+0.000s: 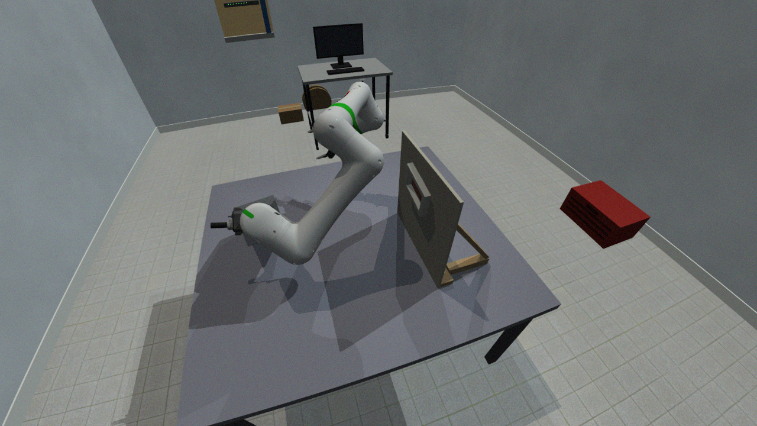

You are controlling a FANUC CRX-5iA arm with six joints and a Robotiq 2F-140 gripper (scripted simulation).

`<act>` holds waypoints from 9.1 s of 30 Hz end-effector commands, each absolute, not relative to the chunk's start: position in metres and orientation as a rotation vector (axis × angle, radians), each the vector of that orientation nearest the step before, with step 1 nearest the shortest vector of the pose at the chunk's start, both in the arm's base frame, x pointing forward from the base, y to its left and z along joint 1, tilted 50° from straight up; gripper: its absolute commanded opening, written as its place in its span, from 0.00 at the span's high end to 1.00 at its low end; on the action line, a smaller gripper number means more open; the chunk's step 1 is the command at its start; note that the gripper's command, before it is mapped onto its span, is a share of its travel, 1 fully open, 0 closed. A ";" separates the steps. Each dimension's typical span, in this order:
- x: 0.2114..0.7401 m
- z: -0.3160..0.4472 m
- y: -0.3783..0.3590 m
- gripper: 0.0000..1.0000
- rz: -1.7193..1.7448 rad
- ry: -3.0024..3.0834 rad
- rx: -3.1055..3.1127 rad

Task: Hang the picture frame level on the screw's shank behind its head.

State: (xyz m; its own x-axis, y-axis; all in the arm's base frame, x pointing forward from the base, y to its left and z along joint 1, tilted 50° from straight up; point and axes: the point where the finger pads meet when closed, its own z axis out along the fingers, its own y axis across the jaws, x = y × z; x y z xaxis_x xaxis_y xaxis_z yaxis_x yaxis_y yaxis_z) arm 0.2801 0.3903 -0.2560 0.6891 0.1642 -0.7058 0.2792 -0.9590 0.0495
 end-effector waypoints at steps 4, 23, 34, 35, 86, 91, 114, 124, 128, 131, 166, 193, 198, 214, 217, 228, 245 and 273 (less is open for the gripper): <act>0.280 -0.256 0.391 0.00 -1.124 0.363 2.745; 0.280 -0.256 0.391 0.00 -1.120 0.357 2.749; 0.284 -0.251 0.403 0.00 -1.072 0.275 2.798; 0.285 -0.250 0.405 0.00 -1.063 0.257 2.808; 0.442 0.049 0.515 0.00 -0.672 -2.510 2.814; 0.458 0.093 0.489 0.00 -0.752 -2.812 2.629; 0.483 0.187 0.395 0.00 -1.154 -3.861 1.397; 0.484 0.192 0.388 0.00 -1.187 -3.892 1.324; 0.484 0.192 0.388 0.00 -1.187 -3.893 1.322; 0.484 0.192 0.388 0.00 -1.187 -3.893 1.322; 0.484 0.192 0.388 0.00 -1.187 -3.893 1.322; 0.484 0.192 0.388 0.00 -1.187 -3.893 1.322; 0.484 0.192 0.388 0.00 -1.187 -3.893 1.322; 0.484 0.192 0.388 0.00 -1.187 -3.893 1.322; 0.484 0.195 0.384 0.00 -1.205 -3.908 1.283; 0.487 0.225 0.334 0.00 -1.431 -4.046 0.781; 0.487 0.237 0.308 0.00 -1.547 -4.079 0.527; 0.485 0.277 0.215 0.00 -1.955 -4.026 -0.340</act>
State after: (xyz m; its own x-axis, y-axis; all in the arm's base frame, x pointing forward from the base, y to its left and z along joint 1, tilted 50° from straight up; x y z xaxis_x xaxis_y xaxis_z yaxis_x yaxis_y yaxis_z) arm 0.4821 0.2212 0.2700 -0.2265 0.4932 -0.8399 -0.3455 0.7655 0.5427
